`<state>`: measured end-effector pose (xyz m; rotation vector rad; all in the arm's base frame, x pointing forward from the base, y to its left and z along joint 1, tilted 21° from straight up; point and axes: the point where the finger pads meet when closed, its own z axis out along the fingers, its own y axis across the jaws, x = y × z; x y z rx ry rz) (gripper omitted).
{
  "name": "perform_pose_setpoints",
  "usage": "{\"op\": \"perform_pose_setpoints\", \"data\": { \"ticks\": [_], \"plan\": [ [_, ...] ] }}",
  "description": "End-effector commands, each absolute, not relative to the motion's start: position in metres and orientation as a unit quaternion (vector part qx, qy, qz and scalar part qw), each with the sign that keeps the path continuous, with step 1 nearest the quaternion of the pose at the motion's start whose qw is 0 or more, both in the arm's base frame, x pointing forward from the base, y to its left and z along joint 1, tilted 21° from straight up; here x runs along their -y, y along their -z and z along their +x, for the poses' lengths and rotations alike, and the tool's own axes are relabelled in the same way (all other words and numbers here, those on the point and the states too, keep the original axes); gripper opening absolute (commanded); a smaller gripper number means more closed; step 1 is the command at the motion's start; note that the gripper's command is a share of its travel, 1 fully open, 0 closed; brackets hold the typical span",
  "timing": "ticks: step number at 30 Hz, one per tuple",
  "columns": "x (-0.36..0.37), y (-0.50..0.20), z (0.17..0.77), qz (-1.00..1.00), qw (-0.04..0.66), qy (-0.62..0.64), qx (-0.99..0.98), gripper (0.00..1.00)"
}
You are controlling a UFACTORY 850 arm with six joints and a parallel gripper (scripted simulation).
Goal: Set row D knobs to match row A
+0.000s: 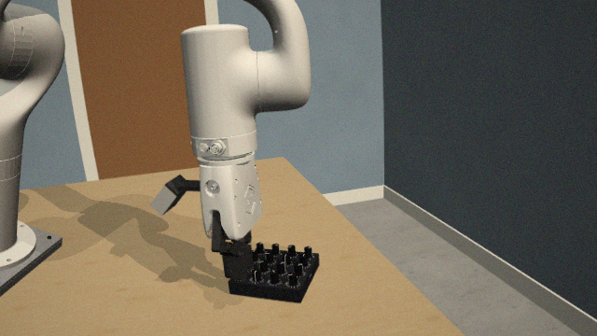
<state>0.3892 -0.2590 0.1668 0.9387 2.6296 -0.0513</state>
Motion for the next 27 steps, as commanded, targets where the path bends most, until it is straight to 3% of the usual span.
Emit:
{"op": "perform_pose_setpoints", "data": {
  "ticks": [1,17,18,27],
  "plan": [
    [0.2593,-0.1671,0.3895,0.331,0.178,0.018,-0.927,0.19],
    [0.2593,-0.1671,0.3895,0.331,0.178,0.018,-0.927,0.19],
    [0.2593,-0.1671,0.3895,0.331,0.178,0.018,-0.927,0.08],
    [0.2593,-0.1671,0.3895,0.331,0.178,0.018,-0.927,0.08]
  ]
}}
